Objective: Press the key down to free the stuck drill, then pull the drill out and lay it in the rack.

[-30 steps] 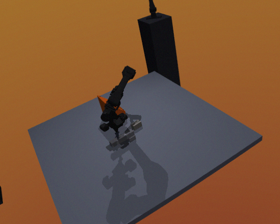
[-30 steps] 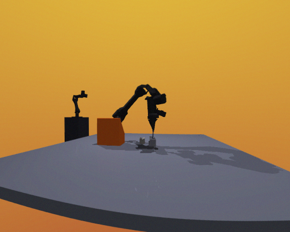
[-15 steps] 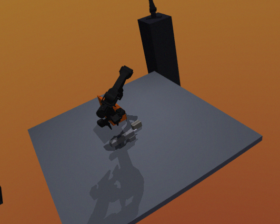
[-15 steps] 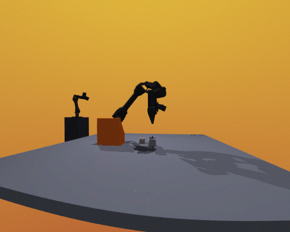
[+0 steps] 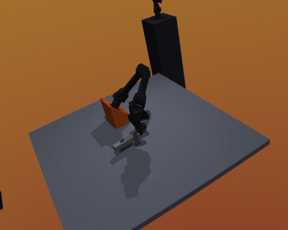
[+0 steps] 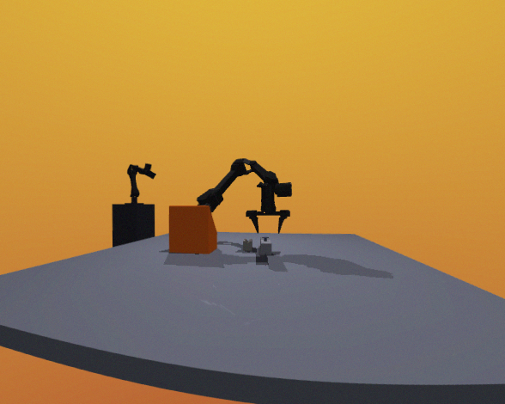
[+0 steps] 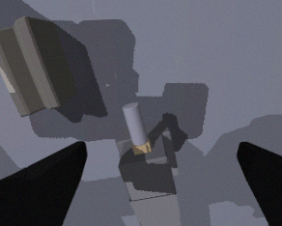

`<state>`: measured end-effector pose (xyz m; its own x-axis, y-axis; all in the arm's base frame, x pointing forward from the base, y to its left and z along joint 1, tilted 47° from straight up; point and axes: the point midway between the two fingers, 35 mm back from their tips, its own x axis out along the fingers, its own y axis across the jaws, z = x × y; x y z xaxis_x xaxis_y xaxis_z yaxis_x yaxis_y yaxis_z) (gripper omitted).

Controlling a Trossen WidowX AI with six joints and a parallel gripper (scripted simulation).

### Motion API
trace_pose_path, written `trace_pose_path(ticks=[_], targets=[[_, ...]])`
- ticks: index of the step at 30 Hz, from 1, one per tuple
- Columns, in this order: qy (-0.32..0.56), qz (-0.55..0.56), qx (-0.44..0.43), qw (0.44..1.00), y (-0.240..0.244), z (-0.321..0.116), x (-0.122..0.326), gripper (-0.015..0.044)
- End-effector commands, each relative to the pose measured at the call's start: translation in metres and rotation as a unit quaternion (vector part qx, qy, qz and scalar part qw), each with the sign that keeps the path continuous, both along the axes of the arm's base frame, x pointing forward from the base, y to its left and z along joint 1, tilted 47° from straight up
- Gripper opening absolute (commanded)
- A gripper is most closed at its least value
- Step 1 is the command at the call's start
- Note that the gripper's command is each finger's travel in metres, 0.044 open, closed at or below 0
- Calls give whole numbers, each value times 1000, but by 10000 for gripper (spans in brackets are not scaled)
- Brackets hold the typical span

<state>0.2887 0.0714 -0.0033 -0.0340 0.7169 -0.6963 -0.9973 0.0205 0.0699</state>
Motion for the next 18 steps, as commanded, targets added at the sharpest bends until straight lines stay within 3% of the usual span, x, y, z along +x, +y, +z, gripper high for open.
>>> trace_pose_path(ticks=[1,18], targets=[[-79,85,16,993,25,3,-20,440],[-79,85,16,993,27,0,-20,440]])
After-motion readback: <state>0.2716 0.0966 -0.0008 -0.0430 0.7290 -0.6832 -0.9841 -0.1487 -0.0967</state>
